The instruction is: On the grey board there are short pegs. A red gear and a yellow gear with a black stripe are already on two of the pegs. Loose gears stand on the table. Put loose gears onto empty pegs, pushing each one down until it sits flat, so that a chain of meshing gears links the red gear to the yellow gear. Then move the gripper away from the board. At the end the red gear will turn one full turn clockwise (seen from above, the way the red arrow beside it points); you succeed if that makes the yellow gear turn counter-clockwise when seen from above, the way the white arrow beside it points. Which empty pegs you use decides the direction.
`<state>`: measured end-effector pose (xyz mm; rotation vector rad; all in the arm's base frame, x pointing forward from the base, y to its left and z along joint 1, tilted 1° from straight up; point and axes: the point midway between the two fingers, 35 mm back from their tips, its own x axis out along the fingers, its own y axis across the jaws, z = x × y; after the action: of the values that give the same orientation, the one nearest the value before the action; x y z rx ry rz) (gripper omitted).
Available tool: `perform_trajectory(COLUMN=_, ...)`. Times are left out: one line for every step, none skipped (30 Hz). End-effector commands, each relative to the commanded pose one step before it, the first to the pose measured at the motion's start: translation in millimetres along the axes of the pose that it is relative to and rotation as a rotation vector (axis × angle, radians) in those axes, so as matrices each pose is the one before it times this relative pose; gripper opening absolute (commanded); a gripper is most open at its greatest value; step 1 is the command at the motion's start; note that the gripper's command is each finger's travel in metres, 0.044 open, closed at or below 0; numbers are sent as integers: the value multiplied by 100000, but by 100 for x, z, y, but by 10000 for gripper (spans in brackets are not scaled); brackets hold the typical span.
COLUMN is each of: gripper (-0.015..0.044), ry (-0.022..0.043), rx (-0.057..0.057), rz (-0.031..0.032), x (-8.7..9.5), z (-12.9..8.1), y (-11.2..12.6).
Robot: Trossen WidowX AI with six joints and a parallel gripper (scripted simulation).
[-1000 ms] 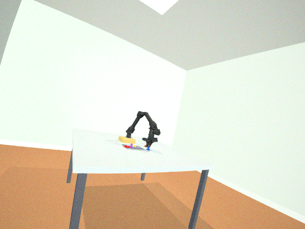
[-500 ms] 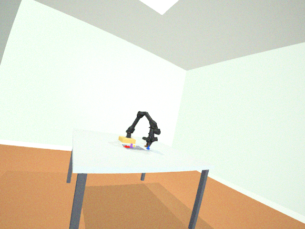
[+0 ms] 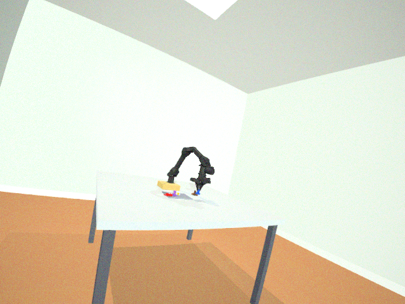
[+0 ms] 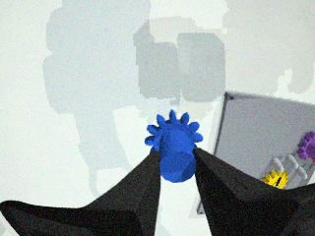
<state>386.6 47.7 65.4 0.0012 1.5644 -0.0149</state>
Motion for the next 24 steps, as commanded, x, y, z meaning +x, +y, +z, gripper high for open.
perform_trajectory(gripper=0, ry=-1938, rx=55, rz=218, x=-1504, z=361, y=-9)
perform_trajectory(gripper=0, ry=-1, rx=0, rz=-1, x=-238, z=9, y=-9)
perform_trajectory(gripper=0, ry=-1, rx=0, rz=-1, x=-239, z=7, y=-9)
perform_trajectory(gripper=0, ry=-1, rx=0, rz=-1, x=-239, z=5, y=-9)
perform_trajectory(gripper=0, ry=0, rx=0, rz=-1, x=-239, z=3, y=-10)
perform_trajectory(gripper=0, ry=0, rx=0, rz=-1, x=-239, z=1, y=-10)
perform_trajectory(gripper=0, ry=0, rx=0, rz=-1, x=-239, z=-1, y=-10)
perform_trajectory(gripper=0, ry=0, rx=0, rz=-1, x=-240, z=-3, y=-11)
perform_trajectory(gripper=0, ry=0, rx=0, rz=-1, x=-240, z=-5, y=-11)
perform_trajectory(gripper=0, ry=1, rx=0, rz=-1, x=-240, z=-7, y=-11)
perform_trajectory(gripper=0, ry=1, rx=0, rz=-1, x=-240, z=-9, y=-11)
perform_trajectory(gripper=0, ry=1, rx=0, rz=-1, x=-240, z=-11, y=-12)
perform_trajectory(gripper=0, ry=1, rx=0, rz=-1, x=-240, z=-13, y=-12)
perform_trajectory(gripper=0, ry=1, rx=0, rz=-1, x=-240, z=-15, y=-12)
perform_trajectory(gripper=0, ry=-23, rx=-41, rz=-12, x=-247, z=-15, y=-15)
perform_trajectory(gripper=0, ry=-23, rx=-41, rz=-12, x=-247, z=-17, y=-16)
perform_trajectory(gripper=0, ry=-23, rx=-41, rz=-13, x=-247, z=-20, y=-16)
perform_trajectory(gripper=0, ry=-23, rx=-41, rz=-13, x=-247, z=-22, y=-16)
perform_trajectory(gripper=0, ry=-23, rx=-41, rz=-13, x=-247, z=-24, y=-16)
perform_trajectory(gripper=0, ry=-22, rx=-41, rz=-13, x=-247, z=-26, y=-17)
perform_trajectory(gripper=0, ry=-22, rx=-41, rz=-13, x=-247, z=-28, y=-17)
perform_trajectory(gripper=0, ry=0, rx=-5, rz=-3, x=-241, z=-31, y=-15)
perform_trajectory(gripper=0, ry=6, rx=4, rz=0, x=-239, z=-33, y=-14)
perform_trajectory(gripper=0, ry=6, rx=4, rz=0, x=-239, z=-35, y=-15)
